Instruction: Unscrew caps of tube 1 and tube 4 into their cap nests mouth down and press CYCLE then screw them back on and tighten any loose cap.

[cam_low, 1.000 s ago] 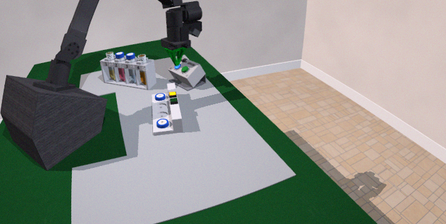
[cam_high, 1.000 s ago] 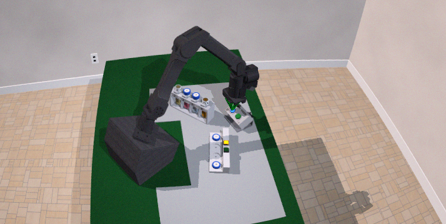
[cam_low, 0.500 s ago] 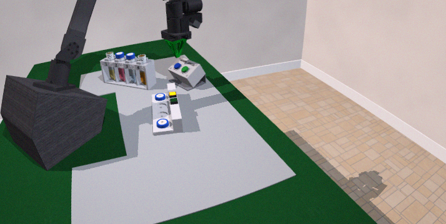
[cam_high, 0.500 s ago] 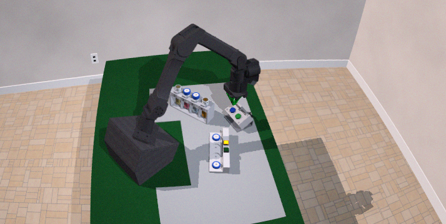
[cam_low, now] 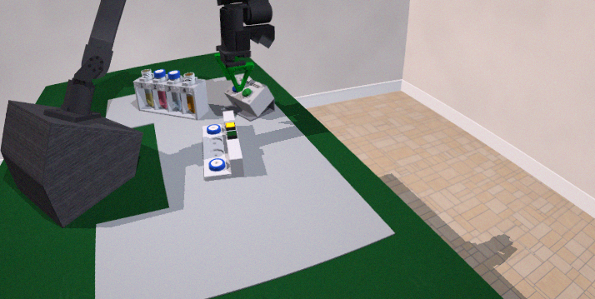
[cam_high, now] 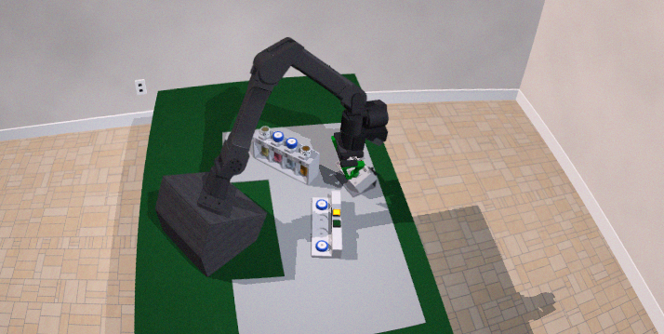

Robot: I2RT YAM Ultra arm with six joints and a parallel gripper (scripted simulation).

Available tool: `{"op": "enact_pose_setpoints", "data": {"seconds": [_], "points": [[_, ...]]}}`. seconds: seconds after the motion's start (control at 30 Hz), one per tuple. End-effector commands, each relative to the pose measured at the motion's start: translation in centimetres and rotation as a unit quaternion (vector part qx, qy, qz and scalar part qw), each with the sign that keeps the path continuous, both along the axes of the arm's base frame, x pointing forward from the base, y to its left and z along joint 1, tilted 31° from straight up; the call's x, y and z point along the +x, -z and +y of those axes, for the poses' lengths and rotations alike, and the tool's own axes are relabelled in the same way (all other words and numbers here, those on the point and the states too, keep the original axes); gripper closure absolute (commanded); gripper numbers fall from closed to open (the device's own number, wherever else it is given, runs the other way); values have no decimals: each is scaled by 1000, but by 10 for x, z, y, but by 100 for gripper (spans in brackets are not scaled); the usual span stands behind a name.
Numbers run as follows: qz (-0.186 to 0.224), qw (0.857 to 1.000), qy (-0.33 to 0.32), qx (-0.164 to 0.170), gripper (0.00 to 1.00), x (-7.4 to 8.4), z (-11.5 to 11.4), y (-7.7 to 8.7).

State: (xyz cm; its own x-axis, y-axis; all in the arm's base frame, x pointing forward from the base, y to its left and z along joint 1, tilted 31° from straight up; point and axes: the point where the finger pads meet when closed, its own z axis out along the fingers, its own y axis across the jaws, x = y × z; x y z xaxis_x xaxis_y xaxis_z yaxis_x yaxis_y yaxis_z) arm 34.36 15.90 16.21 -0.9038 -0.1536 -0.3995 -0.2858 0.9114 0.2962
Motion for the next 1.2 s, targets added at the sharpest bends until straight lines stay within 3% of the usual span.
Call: {"op": "enact_pose_setpoints", "data": {"seconds": [0.0, 0.07, 0.13, 0.63, 1.17], "points": [[27, 994, 91, 45, 0, 5, -14, 0], [27, 994, 91, 45, 0, 7, -28, 8], [27, 994, 91, 45, 0, 7, -28, 8], [28, 994, 92, 43, 0, 16, -137, 71], [28, 994, 92, 43, 0, 16, -141, 74]]}}
